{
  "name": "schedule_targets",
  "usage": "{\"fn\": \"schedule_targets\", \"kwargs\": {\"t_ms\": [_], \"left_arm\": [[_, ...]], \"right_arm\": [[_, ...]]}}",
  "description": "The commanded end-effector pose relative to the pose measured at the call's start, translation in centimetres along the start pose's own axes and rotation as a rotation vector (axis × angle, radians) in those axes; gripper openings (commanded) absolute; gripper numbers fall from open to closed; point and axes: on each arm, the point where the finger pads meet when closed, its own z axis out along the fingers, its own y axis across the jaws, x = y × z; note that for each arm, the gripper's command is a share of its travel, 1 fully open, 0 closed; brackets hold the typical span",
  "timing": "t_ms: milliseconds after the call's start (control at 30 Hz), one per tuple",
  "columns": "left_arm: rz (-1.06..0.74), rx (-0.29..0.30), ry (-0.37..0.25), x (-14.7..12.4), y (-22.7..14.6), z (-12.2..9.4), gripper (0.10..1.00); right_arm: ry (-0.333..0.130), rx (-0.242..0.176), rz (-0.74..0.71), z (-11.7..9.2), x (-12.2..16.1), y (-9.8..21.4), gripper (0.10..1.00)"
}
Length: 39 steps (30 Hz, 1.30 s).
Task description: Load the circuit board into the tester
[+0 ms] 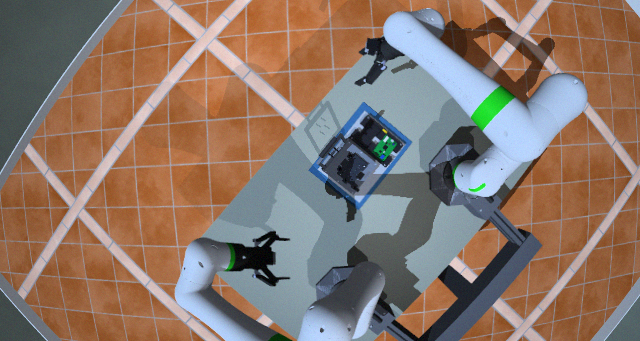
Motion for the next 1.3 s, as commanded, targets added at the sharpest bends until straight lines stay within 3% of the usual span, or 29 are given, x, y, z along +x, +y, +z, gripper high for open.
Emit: {"fn": "schedule_targets", "kwargs": {"t_ms": [0,600,767,900,1033,1100,1200,1267], "left_arm": [[0.0,0.001,-0.001,0.0,0.0,-0.1,1.0],[0.0,0.001,-0.001,0.0,0.0,-0.1,1.0],[-0.02,0.004,-0.007,0.0,-0.1,-0.2,1.0],[-0.072,0.012,-0.021,-0.1,-0.3,-0.7,1.0],[-0.169,0.029,-0.048,-0.3,-0.6,-1.6,1.0],[-0.169,0.029,-0.048,-0.3,-0.6,-1.6,1.0],[-0.276,0.051,-0.074,-0.5,-1.0,-2.5,1.0],[-0.364,0.072,-0.095,-0.7,-1.3,-3.3,1.0]], "right_arm": [[0.002,-0.002,-0.002,-0.1,0.1,0.0,1.0],[0.002,-0.002,-0.001,-0.1,0.1,0.1,1.0],[0.0,-0.011,0.025,-1.0,-0.4,0.9,1.0],[-0.005,-0.033,0.092,-3.3,-1.9,2.9,1.0],[-0.013,-0.072,0.21,-7.3,-4.7,6.2,1.0],[-0.013,-0.072,0.21,-7.3,-4.7,6.2,1.0],[-0.021,-0.113,0.333,-11.4,-7.9,8.9,1.0],[-0.026,-0.146,0.432,-12.9,-9.3,9.7,1.0]]}}
